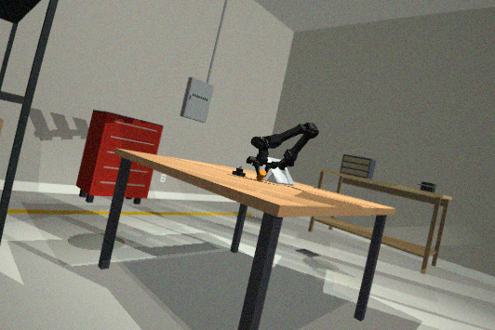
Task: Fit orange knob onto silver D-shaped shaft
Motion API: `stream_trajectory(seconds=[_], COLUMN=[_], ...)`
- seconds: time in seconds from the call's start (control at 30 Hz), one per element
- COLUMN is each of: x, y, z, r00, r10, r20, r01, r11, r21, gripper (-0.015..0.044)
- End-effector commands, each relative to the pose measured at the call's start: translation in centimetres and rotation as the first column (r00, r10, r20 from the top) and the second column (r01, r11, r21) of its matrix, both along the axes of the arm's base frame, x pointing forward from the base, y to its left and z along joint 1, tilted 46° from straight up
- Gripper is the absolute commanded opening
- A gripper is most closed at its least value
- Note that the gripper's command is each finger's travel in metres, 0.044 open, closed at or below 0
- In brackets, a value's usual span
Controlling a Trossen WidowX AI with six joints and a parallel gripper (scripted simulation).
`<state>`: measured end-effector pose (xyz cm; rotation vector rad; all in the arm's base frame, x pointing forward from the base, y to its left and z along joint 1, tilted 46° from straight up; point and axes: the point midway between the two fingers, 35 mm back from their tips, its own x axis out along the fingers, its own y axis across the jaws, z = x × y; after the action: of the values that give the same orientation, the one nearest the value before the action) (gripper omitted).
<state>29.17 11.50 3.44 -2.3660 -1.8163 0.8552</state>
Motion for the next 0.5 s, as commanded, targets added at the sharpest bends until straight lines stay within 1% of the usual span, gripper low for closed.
stream_trajectory(seconds=[0.0,0.47], x=[-0.29,-0.86], y=[-0.30,-0.92], z=[-0.30,-1.15], r00=[1.000,0.994], r10=[-0.024,-0.096], r20=[0.008,0.054], r01=[0.023,0.082], r11=[0.998,0.972], r21=[0.059,0.219], gripper=[0.0180,0.0180])
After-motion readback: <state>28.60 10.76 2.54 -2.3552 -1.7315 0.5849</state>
